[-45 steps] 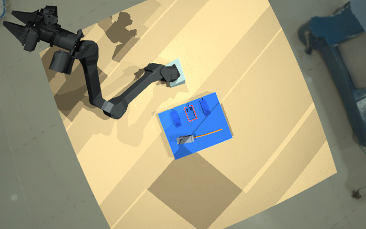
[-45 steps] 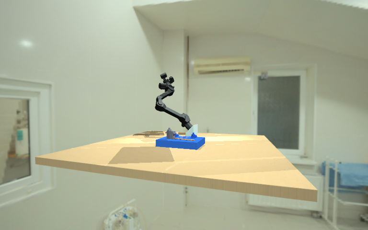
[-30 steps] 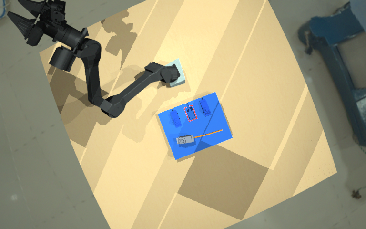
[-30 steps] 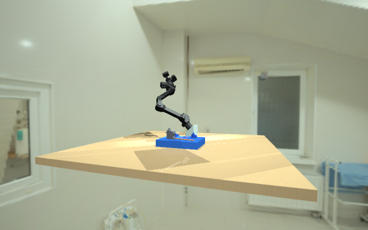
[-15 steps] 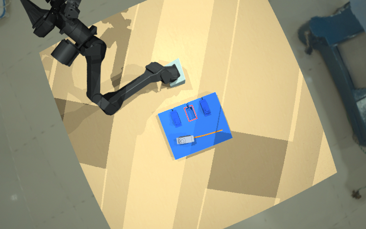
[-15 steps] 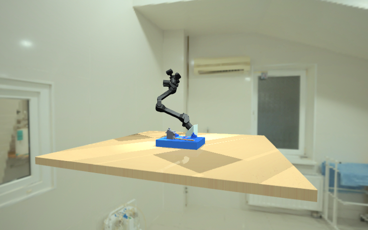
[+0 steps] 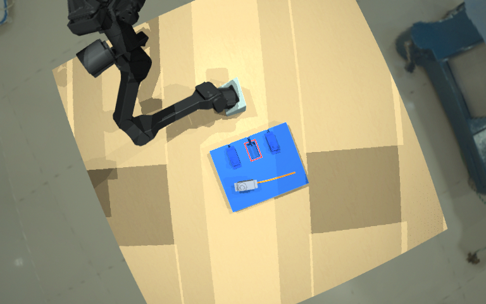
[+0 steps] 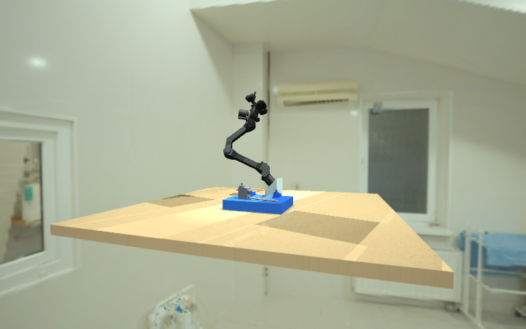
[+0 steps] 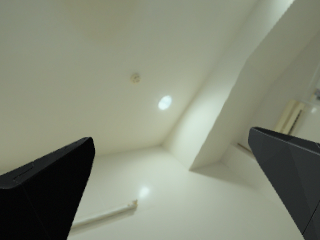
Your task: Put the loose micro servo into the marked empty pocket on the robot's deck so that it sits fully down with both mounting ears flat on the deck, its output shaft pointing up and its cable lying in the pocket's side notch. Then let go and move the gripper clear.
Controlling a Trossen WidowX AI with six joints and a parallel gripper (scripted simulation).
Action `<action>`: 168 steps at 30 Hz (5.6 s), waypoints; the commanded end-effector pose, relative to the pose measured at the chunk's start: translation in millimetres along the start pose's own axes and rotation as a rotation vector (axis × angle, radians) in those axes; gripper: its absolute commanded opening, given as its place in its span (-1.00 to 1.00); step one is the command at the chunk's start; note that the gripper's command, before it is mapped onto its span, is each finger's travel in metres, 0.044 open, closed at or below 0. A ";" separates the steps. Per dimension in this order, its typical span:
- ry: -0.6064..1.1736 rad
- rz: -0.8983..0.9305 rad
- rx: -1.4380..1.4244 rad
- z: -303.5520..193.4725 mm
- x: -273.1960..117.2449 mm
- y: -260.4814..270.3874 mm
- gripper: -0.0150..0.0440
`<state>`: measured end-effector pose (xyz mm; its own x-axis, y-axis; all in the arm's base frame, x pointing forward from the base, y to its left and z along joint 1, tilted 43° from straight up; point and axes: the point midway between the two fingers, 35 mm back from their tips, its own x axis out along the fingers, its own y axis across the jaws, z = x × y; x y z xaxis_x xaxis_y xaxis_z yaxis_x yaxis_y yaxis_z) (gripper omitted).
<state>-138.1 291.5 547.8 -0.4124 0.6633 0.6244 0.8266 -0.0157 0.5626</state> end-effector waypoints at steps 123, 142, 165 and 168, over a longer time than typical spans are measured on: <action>-3.145 -0.188 0.863 188.8 -707.5 108.3 1.00; -3.146 -0.188 0.863 185.2 -725.1 97.9 0.91; -3.145 -0.188 0.863 187.4 -711.8 105.2 -0.49; -3.145 -0.188 0.864 186.8 -698.8 110.2 -0.49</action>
<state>311.5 -42.9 61.8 -0.1318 -0.6738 -0.7271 0.9484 -0.2991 0.1051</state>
